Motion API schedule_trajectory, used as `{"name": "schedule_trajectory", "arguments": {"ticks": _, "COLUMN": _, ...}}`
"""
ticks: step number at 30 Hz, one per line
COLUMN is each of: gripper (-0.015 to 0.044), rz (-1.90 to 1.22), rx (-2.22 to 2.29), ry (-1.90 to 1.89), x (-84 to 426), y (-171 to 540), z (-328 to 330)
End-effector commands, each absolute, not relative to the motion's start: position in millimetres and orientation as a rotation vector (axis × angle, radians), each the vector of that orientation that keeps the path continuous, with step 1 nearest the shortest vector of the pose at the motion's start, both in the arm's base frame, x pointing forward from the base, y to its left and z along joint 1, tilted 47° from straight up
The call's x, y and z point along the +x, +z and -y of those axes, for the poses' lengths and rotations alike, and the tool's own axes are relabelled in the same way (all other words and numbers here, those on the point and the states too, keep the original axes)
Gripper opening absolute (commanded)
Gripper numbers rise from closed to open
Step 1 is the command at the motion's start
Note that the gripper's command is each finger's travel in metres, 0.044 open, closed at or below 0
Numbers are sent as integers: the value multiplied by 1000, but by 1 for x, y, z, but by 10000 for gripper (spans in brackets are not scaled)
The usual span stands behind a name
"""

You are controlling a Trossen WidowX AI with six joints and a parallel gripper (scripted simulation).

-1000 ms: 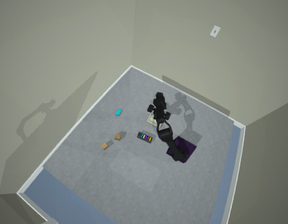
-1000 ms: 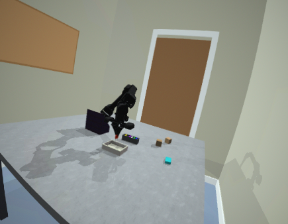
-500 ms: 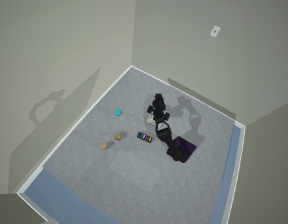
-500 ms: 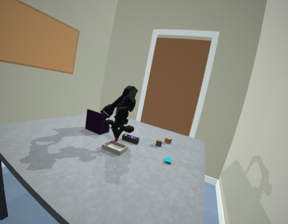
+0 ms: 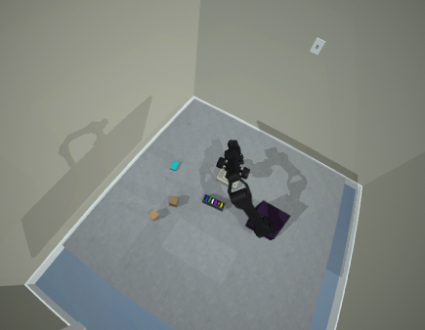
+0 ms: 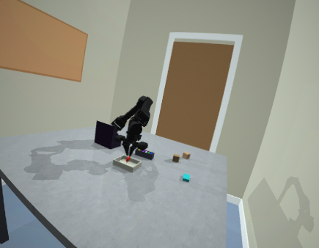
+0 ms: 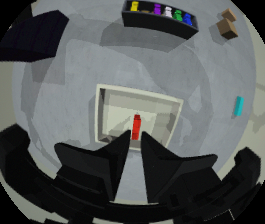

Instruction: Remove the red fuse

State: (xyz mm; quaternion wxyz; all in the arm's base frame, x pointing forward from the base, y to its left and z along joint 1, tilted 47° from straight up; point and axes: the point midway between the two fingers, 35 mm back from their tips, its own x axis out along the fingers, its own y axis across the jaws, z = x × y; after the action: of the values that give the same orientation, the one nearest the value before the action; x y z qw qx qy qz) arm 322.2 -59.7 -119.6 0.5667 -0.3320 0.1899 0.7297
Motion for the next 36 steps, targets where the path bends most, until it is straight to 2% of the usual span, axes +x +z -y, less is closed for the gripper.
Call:
{"name": "schedule_trajectory", "arguments": {"ticks": 1, "gripper": 157, "rz": -446, "rx": -781, "ry": 1715, "x": 322, "y": -119, "z": 60}}
{"name": "schedule_trajectory", "arguments": {"ticks": 8, "gripper": 330, "rz": -446, "rx": -780, "ry": 1714, "x": 323, "y": -117, "z": 62}}
{"name": "schedule_trajectory", "arguments": {"ticks": 12, "gripper": 330, "rz": -451, "rx": -776, "ry": 1709, "x": 327, "y": -94, "z": 87}}
{"name": "schedule_trajectory", "arguments": {"ticks": 36, "gripper": 330, "rz": -453, "rx": -771, "ry": 1706, "x": 327, "y": -95, "z": 85}}
